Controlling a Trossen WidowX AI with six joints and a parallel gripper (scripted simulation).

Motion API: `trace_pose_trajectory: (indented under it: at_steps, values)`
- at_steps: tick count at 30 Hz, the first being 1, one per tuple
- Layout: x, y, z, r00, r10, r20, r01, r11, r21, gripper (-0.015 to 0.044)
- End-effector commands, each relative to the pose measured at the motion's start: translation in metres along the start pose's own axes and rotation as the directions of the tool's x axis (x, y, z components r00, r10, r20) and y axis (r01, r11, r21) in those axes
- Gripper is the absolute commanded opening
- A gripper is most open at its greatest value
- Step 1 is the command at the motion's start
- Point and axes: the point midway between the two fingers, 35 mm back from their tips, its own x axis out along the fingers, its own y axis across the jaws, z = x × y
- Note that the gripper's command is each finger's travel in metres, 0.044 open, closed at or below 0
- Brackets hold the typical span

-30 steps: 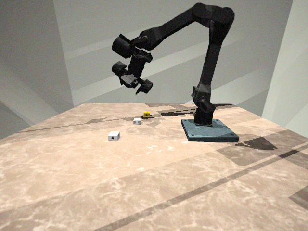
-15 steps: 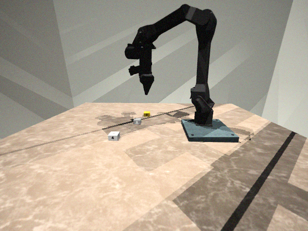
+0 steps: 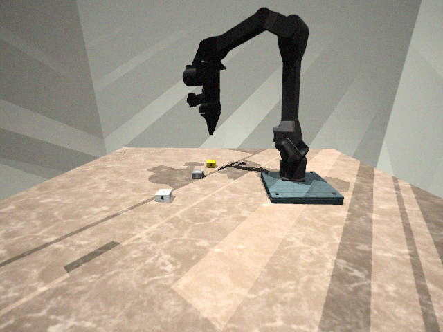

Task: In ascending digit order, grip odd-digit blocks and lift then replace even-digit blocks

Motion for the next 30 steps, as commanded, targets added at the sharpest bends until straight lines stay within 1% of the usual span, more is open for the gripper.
trace_pose_trajectory:
  at_steps: [1, 11, 13, 19, 21, 30]
  values:
    - [0.001, 0.001, 0.000, 1.000, 0.009, -0.001, -0.009, 1.000, 0.006, 0.0400]
    - [0.001, 0.002, 0.001, 1.000, 0.009, -0.001, -0.009, 1.000, 0.006, 0.0400]
    - [0.001, 0.017, 0.011, 1.000, 0.010, -0.001, -0.010, 1.000, 0.006, 0.0400]
    - [-0.001, 0.092, 0.043, 1.000, 0.018, 0.003, -0.018, 1.000, 0.007, 0.0400]
    - [-0.001, 0.109, 0.047, 1.000, 0.019, 0.003, -0.019, 1.000, 0.007, 0.0400]
    - [-0.001, 0.111, 0.047, 1.000, 0.020, 0.003, -0.020, 1.000, 0.007, 0.0400]
